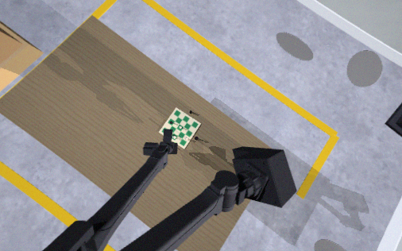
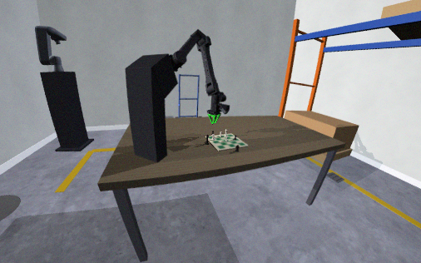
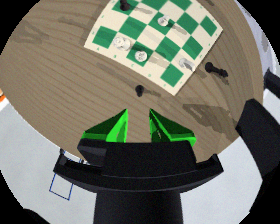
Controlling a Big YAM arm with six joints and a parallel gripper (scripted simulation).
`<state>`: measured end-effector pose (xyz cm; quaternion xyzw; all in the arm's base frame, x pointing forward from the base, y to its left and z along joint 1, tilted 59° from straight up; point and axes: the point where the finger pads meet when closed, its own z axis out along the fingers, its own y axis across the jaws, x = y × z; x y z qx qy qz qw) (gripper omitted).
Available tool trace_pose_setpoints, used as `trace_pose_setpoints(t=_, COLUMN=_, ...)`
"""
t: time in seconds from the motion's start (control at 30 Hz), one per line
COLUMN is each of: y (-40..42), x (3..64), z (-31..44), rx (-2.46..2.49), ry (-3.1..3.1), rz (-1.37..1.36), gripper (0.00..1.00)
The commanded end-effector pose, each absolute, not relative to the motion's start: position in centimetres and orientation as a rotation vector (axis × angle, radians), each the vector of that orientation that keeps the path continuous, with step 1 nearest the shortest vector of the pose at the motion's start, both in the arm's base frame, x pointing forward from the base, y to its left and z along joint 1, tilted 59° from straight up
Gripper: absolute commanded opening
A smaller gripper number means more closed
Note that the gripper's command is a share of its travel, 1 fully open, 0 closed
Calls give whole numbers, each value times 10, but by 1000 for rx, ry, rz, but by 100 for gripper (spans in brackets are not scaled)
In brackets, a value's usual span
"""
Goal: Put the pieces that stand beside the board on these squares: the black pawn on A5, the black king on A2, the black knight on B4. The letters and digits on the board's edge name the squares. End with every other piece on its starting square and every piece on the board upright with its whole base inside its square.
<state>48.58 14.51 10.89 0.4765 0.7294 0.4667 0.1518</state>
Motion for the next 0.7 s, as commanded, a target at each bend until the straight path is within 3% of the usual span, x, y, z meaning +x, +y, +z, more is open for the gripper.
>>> trace_pose_setpoints(t=0.0, y=152, x=490, z=104, rx=1371, ry=2096, rz=1346, gripper=32)
trace_pose_setpoints(t=0.67, y=166, x=506, z=90, rx=1372, ry=2096, rz=1346, gripper=32)
